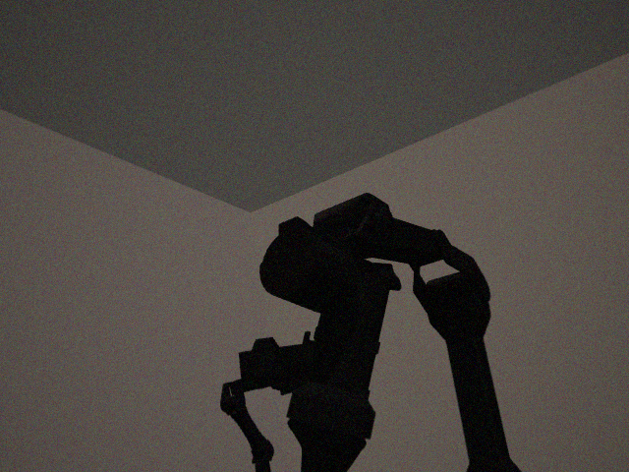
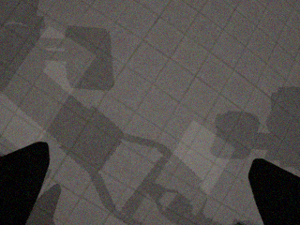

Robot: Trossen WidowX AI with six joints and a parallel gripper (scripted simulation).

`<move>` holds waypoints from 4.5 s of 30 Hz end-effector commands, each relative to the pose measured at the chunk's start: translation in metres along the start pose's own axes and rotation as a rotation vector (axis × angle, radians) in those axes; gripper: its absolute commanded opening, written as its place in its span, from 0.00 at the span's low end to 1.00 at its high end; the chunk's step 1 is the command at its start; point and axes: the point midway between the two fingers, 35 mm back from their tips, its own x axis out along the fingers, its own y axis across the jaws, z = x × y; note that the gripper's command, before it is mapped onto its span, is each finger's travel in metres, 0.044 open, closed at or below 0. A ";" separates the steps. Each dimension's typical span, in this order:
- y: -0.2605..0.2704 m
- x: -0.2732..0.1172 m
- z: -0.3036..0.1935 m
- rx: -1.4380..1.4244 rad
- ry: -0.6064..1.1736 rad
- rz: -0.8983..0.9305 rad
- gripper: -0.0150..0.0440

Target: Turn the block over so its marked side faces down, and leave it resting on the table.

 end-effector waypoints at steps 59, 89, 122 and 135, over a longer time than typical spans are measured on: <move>0.158 0.109 -0.106 -1.052 0.334 0.318 1.00; 0.159 0.117 -0.110 -1.052 0.334 0.318 0.40; 0.159 0.096 -0.099 -1.015 0.157 0.415 0.25; 0.157 0.098 -0.101 -0.970 -0.011 0.507 0.25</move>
